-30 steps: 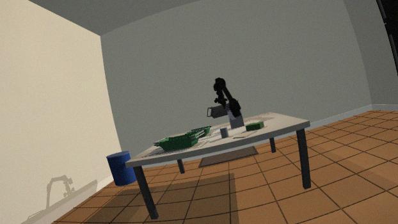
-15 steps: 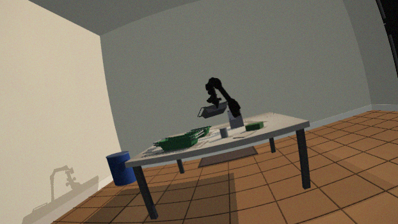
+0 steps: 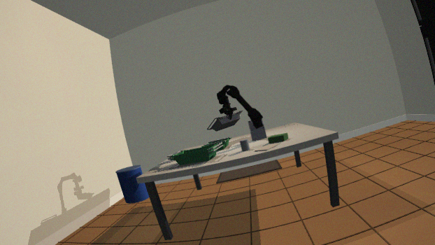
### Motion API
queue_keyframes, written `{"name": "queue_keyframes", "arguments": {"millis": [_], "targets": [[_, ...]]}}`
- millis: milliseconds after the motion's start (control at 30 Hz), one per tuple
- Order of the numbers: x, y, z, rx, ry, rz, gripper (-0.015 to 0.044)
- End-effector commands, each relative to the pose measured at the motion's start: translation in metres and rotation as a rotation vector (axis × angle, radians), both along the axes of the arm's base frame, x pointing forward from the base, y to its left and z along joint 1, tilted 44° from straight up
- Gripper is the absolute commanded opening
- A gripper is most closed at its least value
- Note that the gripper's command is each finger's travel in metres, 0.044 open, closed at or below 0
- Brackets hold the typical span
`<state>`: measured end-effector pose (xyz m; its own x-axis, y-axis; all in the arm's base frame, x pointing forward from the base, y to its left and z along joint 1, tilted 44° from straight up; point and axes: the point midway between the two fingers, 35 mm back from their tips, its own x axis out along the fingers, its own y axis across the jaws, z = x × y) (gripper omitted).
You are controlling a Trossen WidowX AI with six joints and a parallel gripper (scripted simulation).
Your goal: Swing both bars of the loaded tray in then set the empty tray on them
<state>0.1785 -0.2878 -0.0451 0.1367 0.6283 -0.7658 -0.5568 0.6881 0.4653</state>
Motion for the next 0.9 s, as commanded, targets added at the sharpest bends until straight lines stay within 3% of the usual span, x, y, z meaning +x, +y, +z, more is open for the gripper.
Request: {"name": "queue_keyframes", "arguments": {"millis": [0,867], "targets": [[0.018,0.007,0.018,-0.027,-0.062,0.047,0.0],[0.103,0.097,0.096,-0.059,-0.353,0.374,0.0]]}}
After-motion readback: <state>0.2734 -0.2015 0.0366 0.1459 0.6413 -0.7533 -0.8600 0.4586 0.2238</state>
